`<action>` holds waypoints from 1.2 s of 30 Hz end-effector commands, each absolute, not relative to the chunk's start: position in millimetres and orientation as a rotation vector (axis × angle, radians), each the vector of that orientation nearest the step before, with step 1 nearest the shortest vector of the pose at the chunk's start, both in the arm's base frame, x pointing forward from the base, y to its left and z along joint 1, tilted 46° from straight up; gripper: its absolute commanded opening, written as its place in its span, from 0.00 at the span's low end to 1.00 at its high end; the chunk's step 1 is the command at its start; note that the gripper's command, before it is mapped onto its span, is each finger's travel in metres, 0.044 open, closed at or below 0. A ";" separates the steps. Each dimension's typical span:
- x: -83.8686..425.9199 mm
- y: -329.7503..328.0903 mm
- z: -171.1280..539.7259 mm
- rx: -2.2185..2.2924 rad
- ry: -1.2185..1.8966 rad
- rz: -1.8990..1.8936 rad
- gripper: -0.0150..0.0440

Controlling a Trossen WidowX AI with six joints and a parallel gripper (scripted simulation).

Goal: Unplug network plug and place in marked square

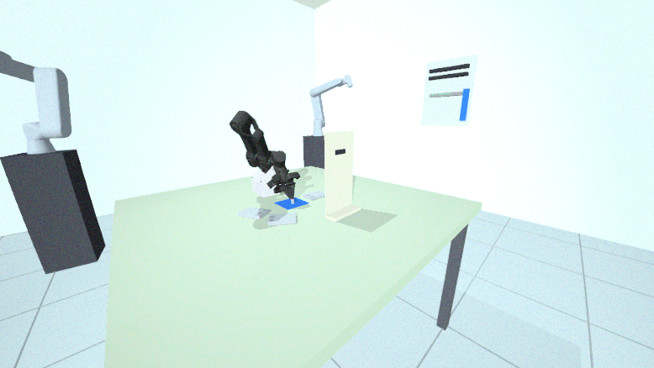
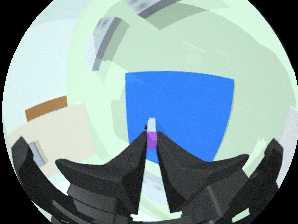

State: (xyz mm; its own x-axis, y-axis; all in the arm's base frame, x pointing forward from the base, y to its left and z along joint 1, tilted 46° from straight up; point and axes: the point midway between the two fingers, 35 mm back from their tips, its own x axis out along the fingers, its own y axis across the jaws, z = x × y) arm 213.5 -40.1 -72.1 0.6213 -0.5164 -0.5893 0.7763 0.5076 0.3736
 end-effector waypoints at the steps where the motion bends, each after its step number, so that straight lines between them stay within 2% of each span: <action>1: 213.3 -40.1 -72.1 0.665 0.436 -0.810 0.39; 4: 213.3 -40.1 -72.1 0.665 0.436 -0.810 0.52; 36: 207.0 -33.0 -65.8 0.660 0.448 -0.813 0.52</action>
